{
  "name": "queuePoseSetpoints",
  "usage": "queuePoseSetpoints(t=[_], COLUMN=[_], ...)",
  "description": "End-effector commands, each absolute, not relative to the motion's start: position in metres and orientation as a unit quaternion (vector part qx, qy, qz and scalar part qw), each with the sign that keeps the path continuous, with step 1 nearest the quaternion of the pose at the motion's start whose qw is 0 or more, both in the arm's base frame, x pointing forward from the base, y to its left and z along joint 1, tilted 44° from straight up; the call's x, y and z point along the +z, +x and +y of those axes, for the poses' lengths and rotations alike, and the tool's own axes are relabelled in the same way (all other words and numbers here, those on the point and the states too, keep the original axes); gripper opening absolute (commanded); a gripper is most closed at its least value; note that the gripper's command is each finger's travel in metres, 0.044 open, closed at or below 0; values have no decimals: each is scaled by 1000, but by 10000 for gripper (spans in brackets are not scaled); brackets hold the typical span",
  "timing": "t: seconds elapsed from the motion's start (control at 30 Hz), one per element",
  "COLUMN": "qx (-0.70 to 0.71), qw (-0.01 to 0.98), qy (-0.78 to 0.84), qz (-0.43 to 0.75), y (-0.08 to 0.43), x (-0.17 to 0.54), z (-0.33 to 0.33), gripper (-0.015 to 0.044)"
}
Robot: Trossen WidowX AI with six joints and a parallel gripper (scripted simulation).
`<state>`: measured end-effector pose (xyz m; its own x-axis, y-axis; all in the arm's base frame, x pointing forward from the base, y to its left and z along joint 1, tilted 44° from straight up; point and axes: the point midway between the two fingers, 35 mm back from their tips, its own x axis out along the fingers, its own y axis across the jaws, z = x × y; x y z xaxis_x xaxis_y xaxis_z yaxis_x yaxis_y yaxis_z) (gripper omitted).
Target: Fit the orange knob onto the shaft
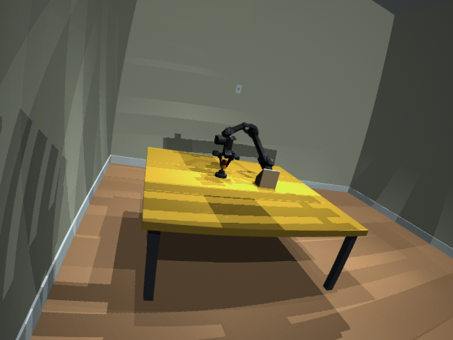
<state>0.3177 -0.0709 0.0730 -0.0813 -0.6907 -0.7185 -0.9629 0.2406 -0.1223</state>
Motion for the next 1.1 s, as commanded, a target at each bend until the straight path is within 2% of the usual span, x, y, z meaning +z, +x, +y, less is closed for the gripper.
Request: queuePoseSetpoints(t=[0.0,1.07], qx=[208,208], qw=[337,337], qy=[-591,-591], qz=[702,702], y=[320,321], x=[76,74], z=[-69,-71], gripper=[0,0])
